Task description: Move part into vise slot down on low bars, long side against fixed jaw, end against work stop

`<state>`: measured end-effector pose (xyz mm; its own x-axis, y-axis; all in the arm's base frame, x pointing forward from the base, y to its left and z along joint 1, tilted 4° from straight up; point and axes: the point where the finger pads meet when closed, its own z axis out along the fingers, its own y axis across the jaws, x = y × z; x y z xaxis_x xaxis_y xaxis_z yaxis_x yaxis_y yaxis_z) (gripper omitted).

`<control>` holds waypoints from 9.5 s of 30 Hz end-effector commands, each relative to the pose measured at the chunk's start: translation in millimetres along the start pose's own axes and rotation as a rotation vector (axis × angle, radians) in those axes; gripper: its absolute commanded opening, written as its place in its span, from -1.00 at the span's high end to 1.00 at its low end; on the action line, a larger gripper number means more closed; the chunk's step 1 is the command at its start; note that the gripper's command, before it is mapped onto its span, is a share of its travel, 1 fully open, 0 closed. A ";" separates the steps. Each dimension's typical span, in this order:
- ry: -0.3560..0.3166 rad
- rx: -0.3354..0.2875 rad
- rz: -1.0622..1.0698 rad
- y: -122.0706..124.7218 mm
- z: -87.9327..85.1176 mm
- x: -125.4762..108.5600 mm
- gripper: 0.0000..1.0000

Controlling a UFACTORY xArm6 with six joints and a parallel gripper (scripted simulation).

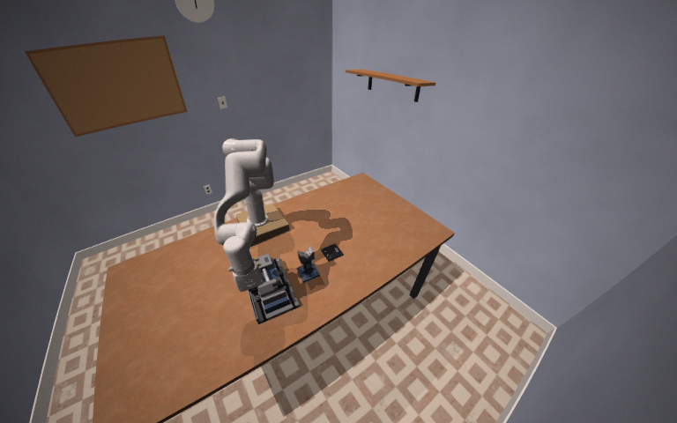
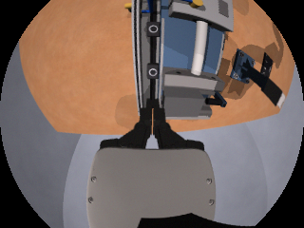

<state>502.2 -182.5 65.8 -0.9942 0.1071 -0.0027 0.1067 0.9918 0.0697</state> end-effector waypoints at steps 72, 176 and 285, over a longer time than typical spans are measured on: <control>-0.005 0.001 0.000 -0.7 5.4 -3.1 1.00; -0.005 0.001 0.000 5.6 8.0 -3.1 1.00; -0.005 0.001 0.000 29.3 8.0 -3.1 1.00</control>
<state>505.7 -160.3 58.7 -0.9929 0.1188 -0.0054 0.1182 0.9908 0.0666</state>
